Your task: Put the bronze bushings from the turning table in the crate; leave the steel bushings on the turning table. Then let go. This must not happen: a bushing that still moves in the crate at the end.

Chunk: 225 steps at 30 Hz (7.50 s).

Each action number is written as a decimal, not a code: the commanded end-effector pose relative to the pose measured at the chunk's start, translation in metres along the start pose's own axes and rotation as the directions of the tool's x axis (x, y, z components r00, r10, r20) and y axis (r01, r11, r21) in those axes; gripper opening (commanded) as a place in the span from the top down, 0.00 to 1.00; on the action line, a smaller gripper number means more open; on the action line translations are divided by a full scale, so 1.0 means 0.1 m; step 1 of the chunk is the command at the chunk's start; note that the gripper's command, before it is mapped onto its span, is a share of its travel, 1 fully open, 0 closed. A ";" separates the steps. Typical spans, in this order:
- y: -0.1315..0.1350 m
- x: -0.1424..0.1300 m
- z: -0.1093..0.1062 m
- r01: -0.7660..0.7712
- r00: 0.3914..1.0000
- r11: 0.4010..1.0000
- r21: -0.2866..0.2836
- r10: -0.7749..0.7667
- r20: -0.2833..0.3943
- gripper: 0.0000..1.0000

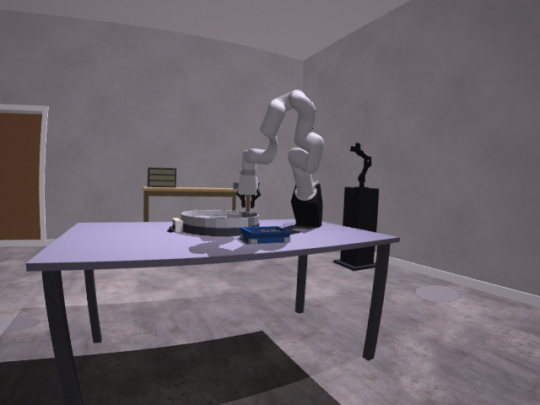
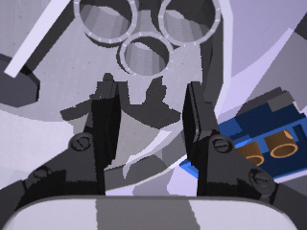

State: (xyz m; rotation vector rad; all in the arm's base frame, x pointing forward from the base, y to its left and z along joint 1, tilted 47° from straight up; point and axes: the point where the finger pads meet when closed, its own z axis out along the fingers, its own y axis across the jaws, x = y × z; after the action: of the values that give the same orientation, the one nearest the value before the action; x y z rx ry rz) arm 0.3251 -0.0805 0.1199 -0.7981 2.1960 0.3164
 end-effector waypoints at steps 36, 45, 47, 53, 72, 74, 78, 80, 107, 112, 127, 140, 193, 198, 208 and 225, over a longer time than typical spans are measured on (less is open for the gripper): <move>-0.06 -0.02 0.26 -0.009 1.000 1.000 0.003 0.009 -0.005 0.53; -0.06 -0.02 0.26 -0.009 1.000 1.000 0.003 0.009 -0.005 0.53; -0.06 -0.02 0.26 -0.009 1.000 1.000 0.003 0.009 -0.005 0.53; -0.06 -0.02 0.27 -0.009 1.000 1.000 0.003 0.009 -0.005 0.53; -0.06 -0.02 0.50 -0.009 1.000 1.000 0.003 0.009 -0.005 0.53; -0.06 -0.02 0.50 -0.009 1.000 1.000 0.003 0.009 -0.005 0.53; -0.06 -0.02 0.51 -0.009 1.000 1.000 0.003 0.009 -0.005 0.53; -0.06 -0.02 0.51 -0.009 1.000 1.000 0.003 0.009 -0.005 0.53; -0.06 -0.02 0.51 -0.009 1.000 1.000 0.003 0.009 -0.005 1.00; -0.06 -0.02 0.51 -0.009 1.000 1.000 0.003 0.009 -0.005 1.00; -0.06 -0.02 0.51 -0.009 1.000 1.000 0.003 0.009 -0.005 1.00; -0.06 -0.02 0.35 -0.009 1.000 1.000 0.003 0.009 -0.005 1.00; -1.11 -0.40 -0.18 -0.009 1.000 1.000 0.003 0.009 -0.005 1.00; -1.42 -0.51 -0.18 -0.009 1.000 1.000 0.003 0.009 -0.005 1.00; -1.46 -0.52 -0.18 -0.009 1.000 1.000 0.003 0.009 -0.005 1.00; -1.47 -0.52 0.09 -0.009 1.000 1.000 0.003 0.009 -0.005 1.00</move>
State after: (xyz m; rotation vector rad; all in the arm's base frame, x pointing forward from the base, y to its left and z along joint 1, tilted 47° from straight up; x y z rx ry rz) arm 0.4465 -0.1654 0.1574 -0.7952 2.2073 0.3226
